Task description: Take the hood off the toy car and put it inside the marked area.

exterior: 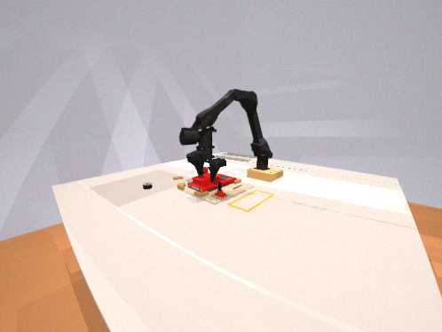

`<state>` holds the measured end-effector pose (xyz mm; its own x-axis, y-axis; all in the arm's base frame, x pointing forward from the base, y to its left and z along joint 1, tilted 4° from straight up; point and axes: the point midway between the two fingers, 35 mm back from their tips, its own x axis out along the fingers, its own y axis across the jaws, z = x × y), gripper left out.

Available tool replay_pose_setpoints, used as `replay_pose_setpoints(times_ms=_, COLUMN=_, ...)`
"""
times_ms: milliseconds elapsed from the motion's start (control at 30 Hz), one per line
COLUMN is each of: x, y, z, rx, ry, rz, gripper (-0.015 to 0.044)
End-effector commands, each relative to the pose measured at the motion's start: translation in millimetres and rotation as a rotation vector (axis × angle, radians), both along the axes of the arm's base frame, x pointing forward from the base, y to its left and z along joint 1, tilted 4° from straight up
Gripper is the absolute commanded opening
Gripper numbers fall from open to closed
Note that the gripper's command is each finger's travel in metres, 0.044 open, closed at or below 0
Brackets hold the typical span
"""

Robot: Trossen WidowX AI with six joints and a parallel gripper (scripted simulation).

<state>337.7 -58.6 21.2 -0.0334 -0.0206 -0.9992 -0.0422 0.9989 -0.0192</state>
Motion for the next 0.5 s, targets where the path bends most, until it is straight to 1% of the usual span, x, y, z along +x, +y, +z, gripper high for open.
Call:
replay_pose_setpoints(times_ms=0, x=0.1, y=0.0, z=0.4, rx=0.000, ry=0.000, rz=0.000, gripper=0.0249)
replay_pose_setpoints(times_ms=300, x=0.4, y=0.0, z=5.1, rx=0.000, ry=0.000, rz=0.000, gripper=0.0012)
replay_pose_setpoints(times_ms=333, x=0.5, y=0.0, z=5.7, rx=0.000, ry=0.000, rz=0.000, gripper=0.0000)
replay_pose_setpoints(times_ms=467, x=0.6, y=0.1, z=8.4, rx=0.000, ry=0.000, rz=0.000, gripper=0.0000)
